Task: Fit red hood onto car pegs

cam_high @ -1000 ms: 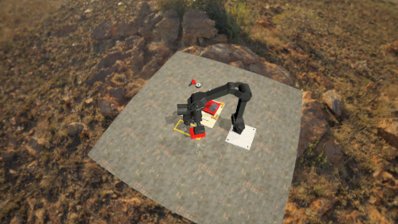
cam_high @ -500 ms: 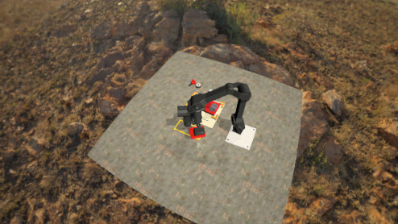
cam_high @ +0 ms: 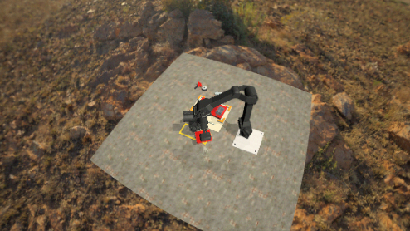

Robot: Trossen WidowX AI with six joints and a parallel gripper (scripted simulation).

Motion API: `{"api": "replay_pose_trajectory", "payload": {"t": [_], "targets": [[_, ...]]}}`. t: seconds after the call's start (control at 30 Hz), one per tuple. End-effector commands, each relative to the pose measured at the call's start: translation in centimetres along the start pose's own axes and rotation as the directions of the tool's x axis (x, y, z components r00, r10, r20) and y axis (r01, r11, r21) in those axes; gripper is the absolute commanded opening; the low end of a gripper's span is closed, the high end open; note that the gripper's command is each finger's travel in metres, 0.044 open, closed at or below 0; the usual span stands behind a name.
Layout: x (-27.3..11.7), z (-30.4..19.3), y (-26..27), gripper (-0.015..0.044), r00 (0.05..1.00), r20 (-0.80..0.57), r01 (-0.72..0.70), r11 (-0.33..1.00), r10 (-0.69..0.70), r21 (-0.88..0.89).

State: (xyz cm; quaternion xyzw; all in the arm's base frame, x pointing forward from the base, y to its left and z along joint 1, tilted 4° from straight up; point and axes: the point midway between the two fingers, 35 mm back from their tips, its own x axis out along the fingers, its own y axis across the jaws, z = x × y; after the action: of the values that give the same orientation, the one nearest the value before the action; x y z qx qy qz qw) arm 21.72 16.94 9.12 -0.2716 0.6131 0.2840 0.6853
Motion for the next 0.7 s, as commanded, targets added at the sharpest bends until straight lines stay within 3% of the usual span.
{"api": "replay_pose_trajectory", "payload": {"t": [0.0,0.67], "targets": [[0.6,-0.1,0.1,0.044,1.0,-0.007,-0.005,1.0,0.005,0.005],[1.8,-0.3,0.2,0.044,1.0,-0.007,-0.005,1.0,0.005,0.005]]}}
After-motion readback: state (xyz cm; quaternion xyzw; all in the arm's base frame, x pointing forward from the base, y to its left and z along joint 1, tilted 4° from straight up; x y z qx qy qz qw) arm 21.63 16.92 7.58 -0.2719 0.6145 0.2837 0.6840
